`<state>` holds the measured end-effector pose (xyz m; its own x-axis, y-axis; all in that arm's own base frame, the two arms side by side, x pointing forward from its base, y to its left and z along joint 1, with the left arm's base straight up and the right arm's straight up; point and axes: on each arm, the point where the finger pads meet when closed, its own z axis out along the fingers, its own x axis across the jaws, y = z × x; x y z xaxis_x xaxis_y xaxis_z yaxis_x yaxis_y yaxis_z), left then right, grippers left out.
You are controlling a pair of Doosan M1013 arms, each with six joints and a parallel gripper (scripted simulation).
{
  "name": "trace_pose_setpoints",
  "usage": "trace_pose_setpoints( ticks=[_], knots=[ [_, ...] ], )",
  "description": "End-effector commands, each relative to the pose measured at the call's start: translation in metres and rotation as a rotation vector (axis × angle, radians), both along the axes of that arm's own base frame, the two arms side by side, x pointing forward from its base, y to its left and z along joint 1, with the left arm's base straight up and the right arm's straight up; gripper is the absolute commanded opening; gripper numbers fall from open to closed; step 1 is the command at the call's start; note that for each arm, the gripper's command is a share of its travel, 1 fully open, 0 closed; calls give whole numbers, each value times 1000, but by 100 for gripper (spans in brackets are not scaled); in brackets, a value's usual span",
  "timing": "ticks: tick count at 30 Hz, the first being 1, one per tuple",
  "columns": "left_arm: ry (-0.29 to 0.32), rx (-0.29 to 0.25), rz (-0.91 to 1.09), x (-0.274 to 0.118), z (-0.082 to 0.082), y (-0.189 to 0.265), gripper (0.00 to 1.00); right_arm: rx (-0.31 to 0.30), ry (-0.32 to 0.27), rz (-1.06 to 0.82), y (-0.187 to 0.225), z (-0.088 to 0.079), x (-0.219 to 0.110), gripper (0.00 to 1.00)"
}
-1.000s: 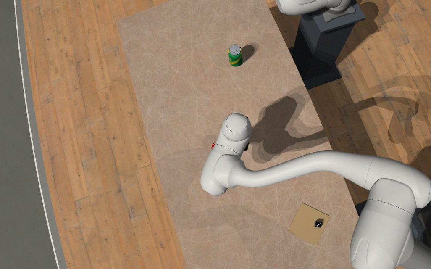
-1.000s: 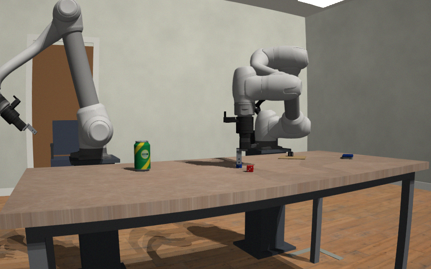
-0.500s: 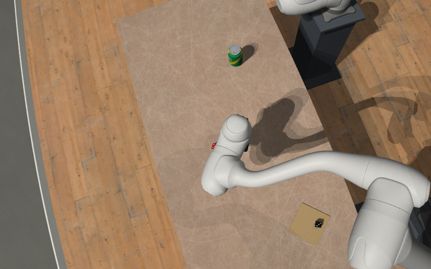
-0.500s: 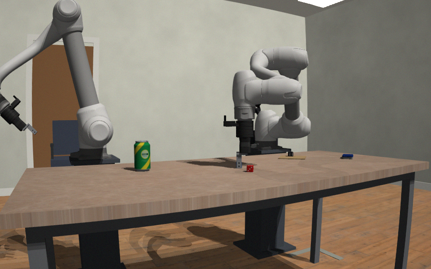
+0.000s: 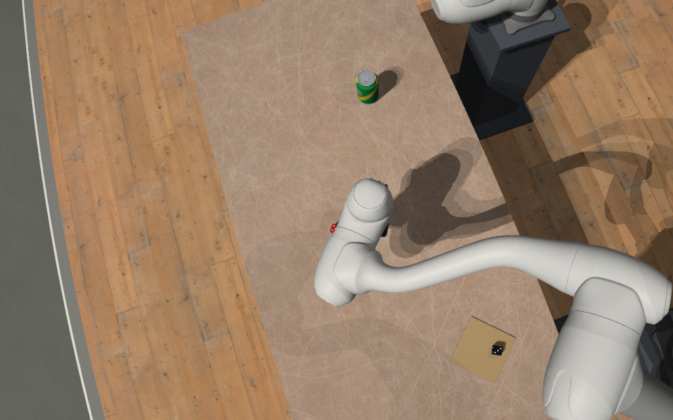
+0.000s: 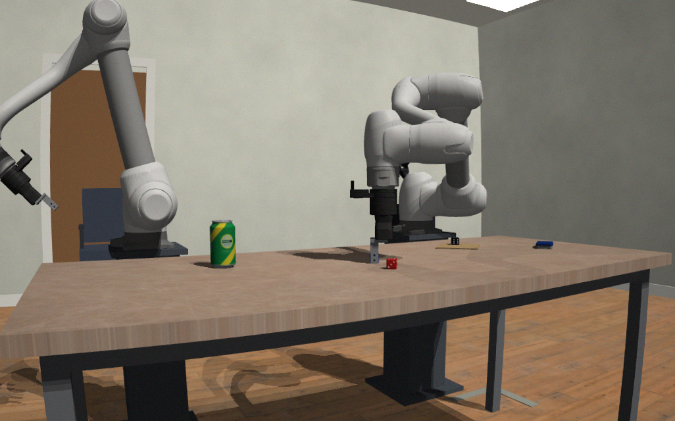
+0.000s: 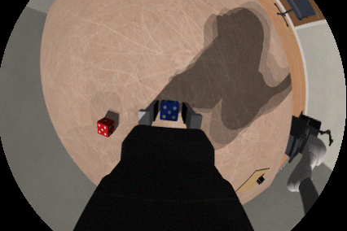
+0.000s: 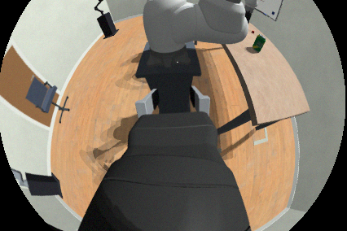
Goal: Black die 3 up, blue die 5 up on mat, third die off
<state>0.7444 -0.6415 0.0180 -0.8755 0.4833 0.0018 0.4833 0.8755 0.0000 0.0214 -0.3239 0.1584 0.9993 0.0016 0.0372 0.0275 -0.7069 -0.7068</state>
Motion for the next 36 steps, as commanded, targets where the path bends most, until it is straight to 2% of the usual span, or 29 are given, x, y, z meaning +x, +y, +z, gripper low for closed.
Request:
trace_pose_setpoints(
  ticks=[1, 3, 4, 36],
  knots=[
    [-2, -1, 0, 0, 2, 0, 79, -1, 0, 0, 0, 0, 0, 100],
    [-2, -1, 0, 0, 2, 0, 79, -1, 0, 0, 0, 0, 0, 100],
    [-2, -1, 0, 0, 2, 0, 49, -1, 0, 0, 0, 0, 0, 100],
    [-2, -1, 0, 0, 2, 0, 49, -1, 0, 0, 0, 0, 0, 100]
  ],
)
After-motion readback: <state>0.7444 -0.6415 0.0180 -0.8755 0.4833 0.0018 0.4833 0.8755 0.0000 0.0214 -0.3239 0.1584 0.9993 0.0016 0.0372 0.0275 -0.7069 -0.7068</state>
